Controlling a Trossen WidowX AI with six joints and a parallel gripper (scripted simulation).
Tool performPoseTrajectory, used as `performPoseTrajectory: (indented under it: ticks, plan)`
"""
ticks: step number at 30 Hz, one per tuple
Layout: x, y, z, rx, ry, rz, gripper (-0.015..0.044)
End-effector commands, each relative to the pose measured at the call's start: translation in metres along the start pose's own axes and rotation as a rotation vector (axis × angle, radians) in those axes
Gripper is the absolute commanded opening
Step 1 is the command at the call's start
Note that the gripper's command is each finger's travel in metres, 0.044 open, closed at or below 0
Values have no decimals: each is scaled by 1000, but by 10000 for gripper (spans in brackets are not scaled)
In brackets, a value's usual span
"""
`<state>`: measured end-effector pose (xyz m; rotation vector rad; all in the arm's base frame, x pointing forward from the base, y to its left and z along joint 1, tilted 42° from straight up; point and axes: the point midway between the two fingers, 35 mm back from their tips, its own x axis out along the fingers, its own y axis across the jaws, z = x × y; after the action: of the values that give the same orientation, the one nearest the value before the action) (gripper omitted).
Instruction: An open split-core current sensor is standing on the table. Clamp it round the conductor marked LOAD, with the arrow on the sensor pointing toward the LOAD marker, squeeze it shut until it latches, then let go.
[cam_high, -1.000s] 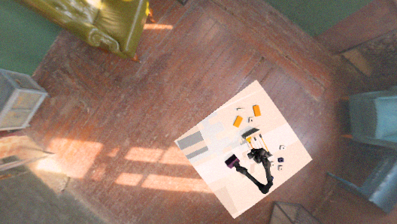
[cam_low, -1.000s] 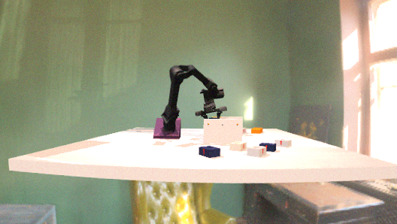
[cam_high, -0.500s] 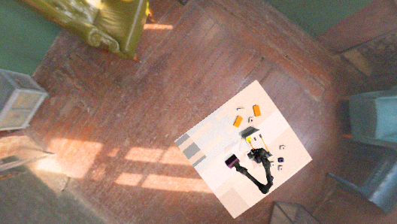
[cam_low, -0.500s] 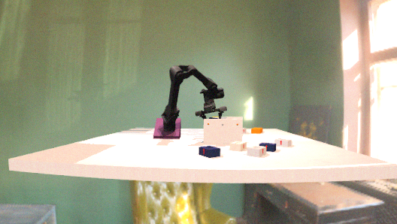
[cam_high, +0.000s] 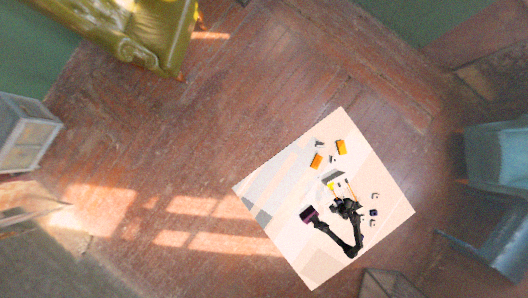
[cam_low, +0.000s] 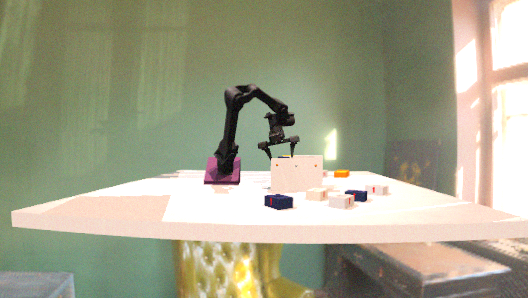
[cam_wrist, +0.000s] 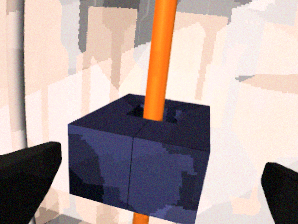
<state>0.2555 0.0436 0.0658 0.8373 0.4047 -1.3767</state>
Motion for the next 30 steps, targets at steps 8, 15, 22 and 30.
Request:
performPoseTrajectory:
  ticks: [8, 15, 22, 30]
  plan:
    - [-70, -3, 1, 19, 18, 68, 440]
    - [-70, -3, 1, 19, 18, 68, 440]
    - [-70, -3, 1, 19, 18, 68, 440]
    - [-70, -3, 1, 19, 18, 68, 440]
